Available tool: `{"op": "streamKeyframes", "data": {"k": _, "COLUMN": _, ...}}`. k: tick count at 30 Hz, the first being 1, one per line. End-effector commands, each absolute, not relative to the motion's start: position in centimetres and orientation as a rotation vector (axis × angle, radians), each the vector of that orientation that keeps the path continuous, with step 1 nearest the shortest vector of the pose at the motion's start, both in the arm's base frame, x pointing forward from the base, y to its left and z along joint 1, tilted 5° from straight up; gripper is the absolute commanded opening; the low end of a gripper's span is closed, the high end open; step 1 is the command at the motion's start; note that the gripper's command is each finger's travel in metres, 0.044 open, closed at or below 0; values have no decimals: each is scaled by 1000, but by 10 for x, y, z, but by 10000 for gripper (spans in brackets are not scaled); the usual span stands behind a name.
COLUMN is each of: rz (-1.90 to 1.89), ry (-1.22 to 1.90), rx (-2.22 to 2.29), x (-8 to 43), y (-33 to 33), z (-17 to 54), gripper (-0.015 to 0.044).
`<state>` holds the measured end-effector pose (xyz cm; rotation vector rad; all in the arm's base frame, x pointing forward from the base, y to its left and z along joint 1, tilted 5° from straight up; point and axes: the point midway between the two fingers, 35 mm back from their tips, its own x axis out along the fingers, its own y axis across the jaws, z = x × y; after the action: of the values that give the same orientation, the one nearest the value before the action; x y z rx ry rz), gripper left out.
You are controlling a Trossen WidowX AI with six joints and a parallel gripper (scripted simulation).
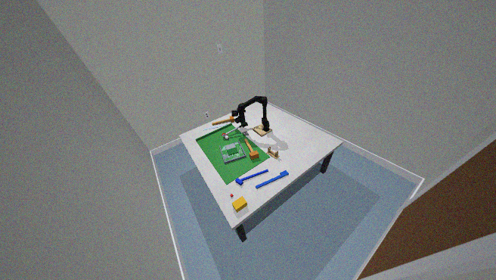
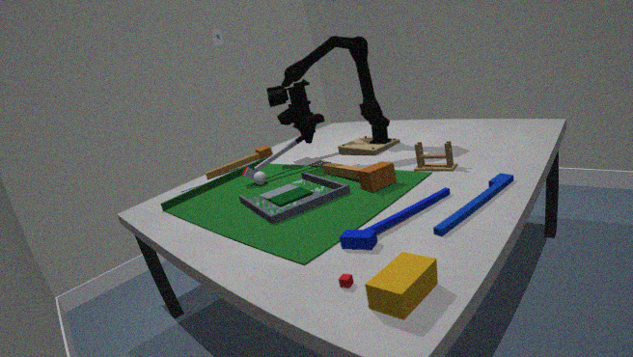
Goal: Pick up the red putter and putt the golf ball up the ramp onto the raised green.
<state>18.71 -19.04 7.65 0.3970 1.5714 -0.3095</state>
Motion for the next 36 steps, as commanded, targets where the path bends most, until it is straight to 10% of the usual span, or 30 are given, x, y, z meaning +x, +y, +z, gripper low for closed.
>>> {"op": "streamKeyframes", "data": {"k": 1, "rz": -299, "ry": 1563, "rx": 396, "x": 202, "y": -145, "z": 80, "gripper": 0}}
{"op": "streamKeyframes", "data": {"k": 36, "rz": -297, "ry": 1571, "rx": 399, "x": 204, "y": -141, "z": 131, "gripper": 0}}
